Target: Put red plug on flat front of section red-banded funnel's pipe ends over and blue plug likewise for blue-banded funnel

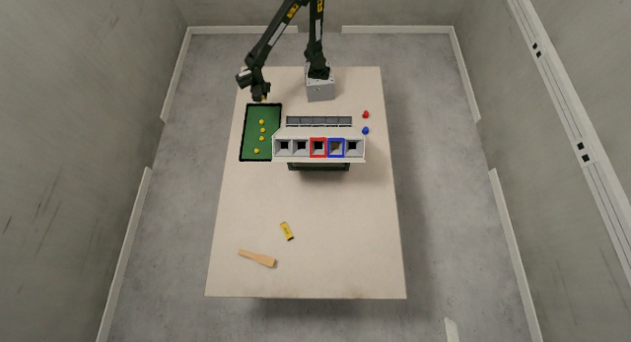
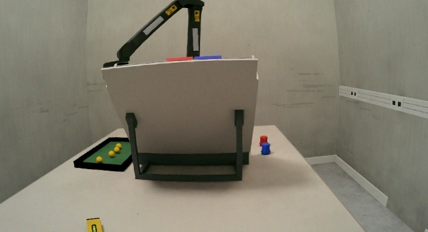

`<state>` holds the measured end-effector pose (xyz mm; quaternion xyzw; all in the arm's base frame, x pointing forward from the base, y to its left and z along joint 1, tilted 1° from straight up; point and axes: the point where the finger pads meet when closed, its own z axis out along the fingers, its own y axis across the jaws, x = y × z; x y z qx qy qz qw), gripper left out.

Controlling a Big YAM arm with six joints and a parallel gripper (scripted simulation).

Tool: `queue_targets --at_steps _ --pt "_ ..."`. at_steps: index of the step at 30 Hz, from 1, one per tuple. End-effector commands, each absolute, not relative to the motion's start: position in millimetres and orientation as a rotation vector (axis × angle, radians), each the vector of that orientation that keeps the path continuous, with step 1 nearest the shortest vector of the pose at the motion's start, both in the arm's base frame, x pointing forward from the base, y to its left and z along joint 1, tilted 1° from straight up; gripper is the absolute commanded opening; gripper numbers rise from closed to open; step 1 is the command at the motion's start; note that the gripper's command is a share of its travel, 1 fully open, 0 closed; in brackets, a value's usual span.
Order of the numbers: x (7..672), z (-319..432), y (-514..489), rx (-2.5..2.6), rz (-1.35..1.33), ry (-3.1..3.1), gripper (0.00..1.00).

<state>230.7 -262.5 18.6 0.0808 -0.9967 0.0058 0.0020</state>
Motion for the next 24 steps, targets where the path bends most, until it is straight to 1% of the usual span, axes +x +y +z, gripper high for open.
queue_targets --at_steps 1,11,24 --pt "275 35 -269 0.267 0.053 -3.144 0.00" --pt "349 60 -246 0.267 0.053 -3.144 0.00" --pt "348 59 -246 0.266 0.051 -3.146 0.00"
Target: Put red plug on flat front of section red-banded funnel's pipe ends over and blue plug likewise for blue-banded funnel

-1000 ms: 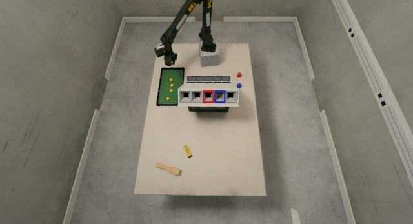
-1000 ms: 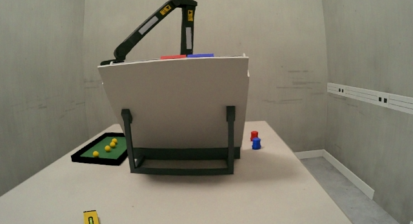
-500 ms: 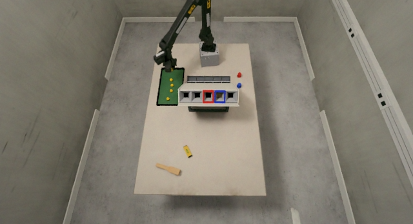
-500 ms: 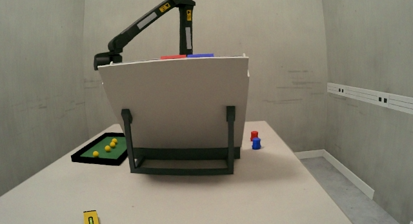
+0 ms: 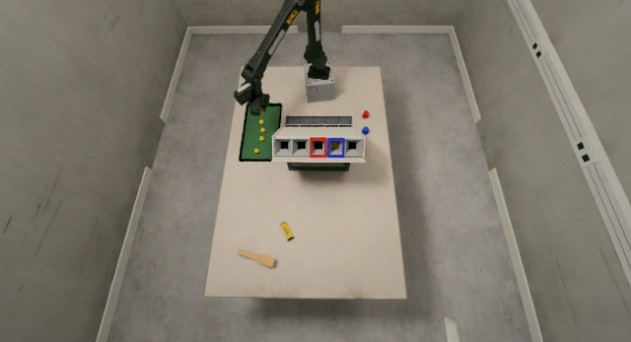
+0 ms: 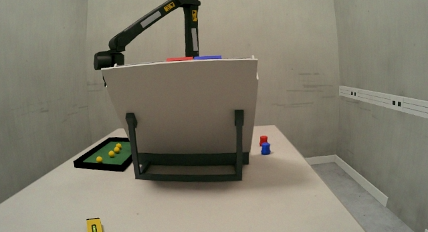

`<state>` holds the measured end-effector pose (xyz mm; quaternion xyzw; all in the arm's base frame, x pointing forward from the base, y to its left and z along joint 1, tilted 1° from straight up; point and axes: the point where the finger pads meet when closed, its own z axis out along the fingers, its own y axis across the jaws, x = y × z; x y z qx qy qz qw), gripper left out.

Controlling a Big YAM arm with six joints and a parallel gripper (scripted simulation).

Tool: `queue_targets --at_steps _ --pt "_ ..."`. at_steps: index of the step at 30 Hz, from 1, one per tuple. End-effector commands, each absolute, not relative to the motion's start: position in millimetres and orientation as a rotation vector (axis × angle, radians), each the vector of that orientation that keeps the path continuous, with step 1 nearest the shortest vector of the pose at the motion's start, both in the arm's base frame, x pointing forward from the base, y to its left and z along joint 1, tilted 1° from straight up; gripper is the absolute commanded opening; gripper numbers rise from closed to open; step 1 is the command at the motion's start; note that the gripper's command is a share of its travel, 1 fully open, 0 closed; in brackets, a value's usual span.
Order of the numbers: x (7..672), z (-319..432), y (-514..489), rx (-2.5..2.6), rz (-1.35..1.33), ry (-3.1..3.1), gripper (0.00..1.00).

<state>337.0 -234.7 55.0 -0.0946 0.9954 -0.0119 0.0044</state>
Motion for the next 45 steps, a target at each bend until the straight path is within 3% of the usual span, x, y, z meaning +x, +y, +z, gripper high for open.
queue_targets --at_steps 1,45 --pt "348 59 -246 -0.263 -0.051 3.114 0.00" --pt "387 222 18 -0.264 0.003 2.747 0.00"
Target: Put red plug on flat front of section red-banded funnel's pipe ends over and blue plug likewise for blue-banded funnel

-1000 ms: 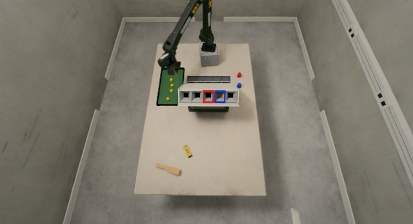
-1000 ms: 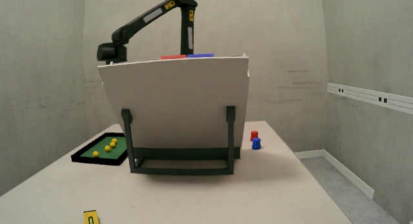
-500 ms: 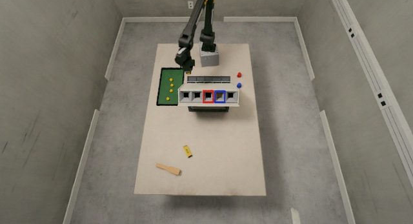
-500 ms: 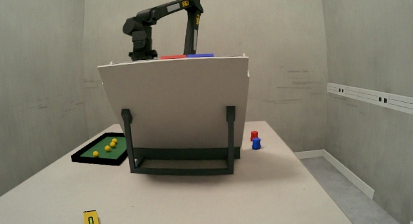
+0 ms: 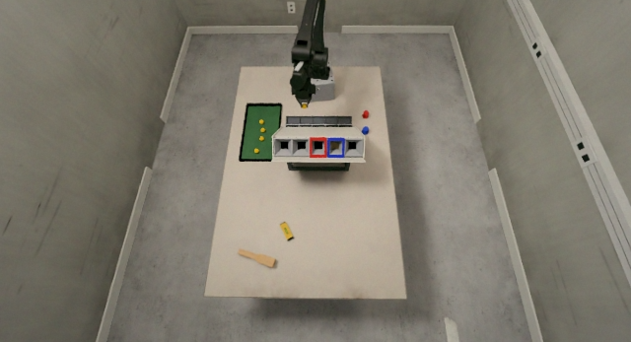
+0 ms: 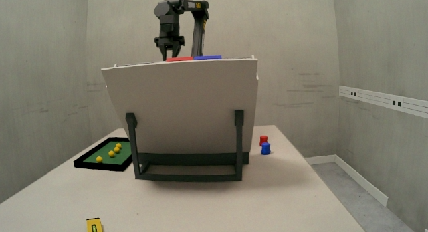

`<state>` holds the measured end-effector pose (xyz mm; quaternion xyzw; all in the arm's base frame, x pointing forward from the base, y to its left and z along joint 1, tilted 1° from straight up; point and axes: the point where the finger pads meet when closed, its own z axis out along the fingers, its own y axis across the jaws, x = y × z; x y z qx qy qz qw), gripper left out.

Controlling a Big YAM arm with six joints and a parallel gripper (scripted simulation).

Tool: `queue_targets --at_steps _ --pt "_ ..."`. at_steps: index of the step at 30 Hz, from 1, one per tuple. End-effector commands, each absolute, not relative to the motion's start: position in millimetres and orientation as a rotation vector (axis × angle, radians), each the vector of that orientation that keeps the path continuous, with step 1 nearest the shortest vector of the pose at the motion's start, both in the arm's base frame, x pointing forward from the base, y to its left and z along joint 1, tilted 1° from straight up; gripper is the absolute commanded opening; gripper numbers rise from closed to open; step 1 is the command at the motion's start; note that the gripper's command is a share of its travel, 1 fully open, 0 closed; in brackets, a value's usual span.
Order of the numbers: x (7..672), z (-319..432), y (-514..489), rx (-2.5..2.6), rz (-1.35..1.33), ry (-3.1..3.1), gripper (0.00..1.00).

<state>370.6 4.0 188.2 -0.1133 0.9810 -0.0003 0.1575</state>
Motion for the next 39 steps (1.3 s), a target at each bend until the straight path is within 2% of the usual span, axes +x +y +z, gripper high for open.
queue_targets --at_steps 1,10,39 --pt "388 225 24 -0.261 0.005 2.740 0.00" --pt "395 257 72 -0.236 0.019 2.679 0.00" --pt "395 258 73 -0.234 0.021 2.677 0.00"
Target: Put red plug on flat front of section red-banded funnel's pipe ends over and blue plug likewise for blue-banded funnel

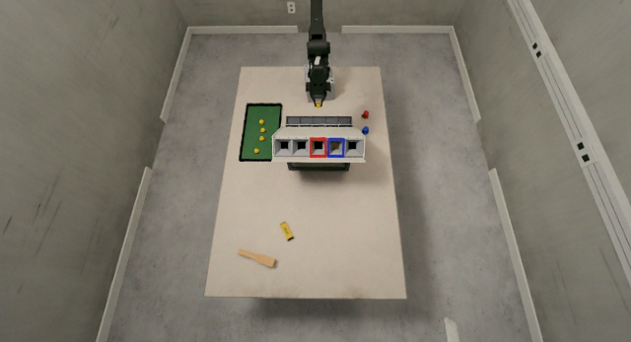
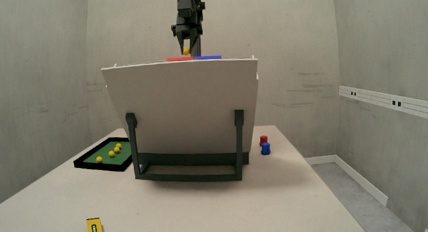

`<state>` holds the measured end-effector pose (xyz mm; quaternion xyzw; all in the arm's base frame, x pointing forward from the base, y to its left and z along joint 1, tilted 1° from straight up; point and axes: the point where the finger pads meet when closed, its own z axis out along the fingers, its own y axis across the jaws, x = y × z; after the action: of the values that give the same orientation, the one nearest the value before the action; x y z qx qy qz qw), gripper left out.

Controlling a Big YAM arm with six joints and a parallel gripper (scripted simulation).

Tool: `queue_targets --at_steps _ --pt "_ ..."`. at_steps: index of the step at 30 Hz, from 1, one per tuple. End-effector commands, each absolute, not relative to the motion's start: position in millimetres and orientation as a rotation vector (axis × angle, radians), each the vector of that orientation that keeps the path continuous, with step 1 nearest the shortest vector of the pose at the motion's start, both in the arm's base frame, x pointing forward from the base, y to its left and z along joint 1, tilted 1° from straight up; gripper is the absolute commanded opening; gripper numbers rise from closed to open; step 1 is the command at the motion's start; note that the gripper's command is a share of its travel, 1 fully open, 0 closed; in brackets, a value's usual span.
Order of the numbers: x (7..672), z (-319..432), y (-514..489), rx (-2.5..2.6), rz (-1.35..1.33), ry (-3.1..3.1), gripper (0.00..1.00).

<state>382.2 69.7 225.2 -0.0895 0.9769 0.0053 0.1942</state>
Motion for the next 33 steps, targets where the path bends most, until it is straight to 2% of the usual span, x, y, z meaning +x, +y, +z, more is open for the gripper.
queue_targets --at_steps 1,33 --pt "395.4 258.4 73.4 -0.234 0.021 2.677 0.00" --pt "395.4 258.4 73.5 -0.240 0.018 2.707 0.00"
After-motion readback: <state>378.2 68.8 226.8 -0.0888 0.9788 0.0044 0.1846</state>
